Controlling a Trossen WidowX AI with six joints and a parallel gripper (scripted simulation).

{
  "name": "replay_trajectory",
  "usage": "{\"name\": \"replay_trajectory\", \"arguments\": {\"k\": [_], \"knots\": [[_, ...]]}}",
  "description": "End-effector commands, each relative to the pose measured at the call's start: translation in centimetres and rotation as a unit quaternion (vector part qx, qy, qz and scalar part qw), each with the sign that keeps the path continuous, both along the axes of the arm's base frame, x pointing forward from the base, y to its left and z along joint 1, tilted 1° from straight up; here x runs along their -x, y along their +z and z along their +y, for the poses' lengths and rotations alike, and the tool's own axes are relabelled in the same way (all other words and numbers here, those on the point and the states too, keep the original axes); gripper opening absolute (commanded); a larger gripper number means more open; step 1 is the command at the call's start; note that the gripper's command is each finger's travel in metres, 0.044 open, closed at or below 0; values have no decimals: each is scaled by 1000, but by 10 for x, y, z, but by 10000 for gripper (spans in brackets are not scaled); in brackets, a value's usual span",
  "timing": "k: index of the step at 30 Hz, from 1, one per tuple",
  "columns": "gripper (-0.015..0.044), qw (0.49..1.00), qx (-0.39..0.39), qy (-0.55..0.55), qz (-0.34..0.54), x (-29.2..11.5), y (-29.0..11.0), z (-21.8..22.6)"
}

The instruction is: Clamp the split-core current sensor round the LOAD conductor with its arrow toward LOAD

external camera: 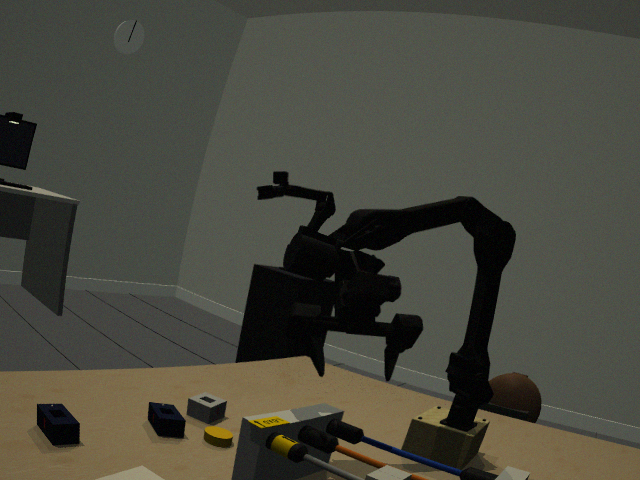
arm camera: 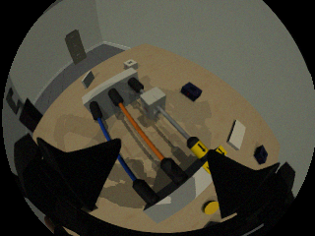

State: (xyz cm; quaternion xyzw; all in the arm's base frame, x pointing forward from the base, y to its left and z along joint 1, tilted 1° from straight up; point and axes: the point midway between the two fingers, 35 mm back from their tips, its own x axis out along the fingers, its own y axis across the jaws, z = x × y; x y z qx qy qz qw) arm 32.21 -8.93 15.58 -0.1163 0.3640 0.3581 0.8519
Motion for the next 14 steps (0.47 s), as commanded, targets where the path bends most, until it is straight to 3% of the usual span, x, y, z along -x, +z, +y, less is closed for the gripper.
{"name": "replay_trajectory", "arguments": {"k": [1,9,13,14], "knots": [[440,1000,1,0,2,0,-1,-1],[440,1000,5,4,4,-1,-1,0],[440,992,80,86,47,-27,-6,23],[440,998,37,29,28,-9,-4,4]]}}
